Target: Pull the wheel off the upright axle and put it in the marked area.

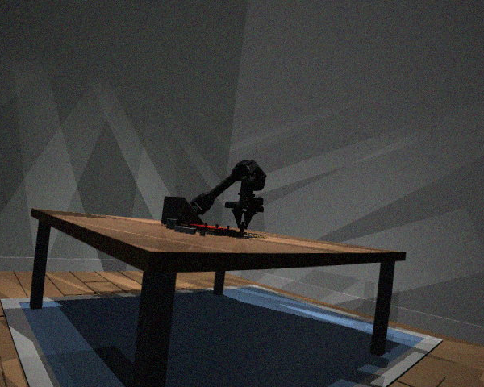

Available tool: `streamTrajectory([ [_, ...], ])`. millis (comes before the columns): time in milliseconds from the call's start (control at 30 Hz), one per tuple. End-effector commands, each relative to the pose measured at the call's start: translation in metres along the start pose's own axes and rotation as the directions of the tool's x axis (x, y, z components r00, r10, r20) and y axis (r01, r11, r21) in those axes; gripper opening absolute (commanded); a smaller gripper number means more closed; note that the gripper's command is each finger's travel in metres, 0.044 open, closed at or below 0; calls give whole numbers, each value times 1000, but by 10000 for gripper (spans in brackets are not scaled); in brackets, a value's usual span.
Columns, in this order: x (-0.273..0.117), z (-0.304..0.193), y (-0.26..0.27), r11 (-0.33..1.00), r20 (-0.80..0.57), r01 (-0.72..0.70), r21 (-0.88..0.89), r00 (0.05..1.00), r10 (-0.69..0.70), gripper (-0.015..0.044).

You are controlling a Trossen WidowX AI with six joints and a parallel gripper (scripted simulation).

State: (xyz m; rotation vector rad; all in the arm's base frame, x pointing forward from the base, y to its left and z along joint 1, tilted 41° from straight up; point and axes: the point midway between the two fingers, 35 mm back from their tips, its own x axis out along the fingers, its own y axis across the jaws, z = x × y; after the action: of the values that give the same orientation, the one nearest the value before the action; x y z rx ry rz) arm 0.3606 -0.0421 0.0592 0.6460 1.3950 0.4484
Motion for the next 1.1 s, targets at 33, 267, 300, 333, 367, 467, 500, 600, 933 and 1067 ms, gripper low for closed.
streamTrajectory([
  [33, -2, 1, 0, 1000, 1, 1, -4, 1000, -1, 0],
  [267, -5, 1, 0, 1000, 2, 1, -4, 1000, -1, 0],
  [300, -5, 1, 0, 1000, 2, 1, -4, 1000, -1, 0],
  [333, -5, 1, 0, 1000, 2, 1, -3, 1000, -1, 0],
  [367, -6, 1, 0, 1000, 2, 1, -3, 1000, -1, 0],
  [467, -7, 1, 0, 1000, 2, 1, -3, 1000, -1, 0],
  [500, -7, 1, 0, 1000, 2, 1, -3, 1000, -1, 0],
  [600, -8, 1, 0, 1000, 2, 1, -3, 1000, -1, 0],
  [933, -11, 1, 0, 1000, 2, 0, -2, 1000, 0, 0],
  [1067, -13, 1, 0, 1000, 2, 0, -2, 1000, 0, 0],
])
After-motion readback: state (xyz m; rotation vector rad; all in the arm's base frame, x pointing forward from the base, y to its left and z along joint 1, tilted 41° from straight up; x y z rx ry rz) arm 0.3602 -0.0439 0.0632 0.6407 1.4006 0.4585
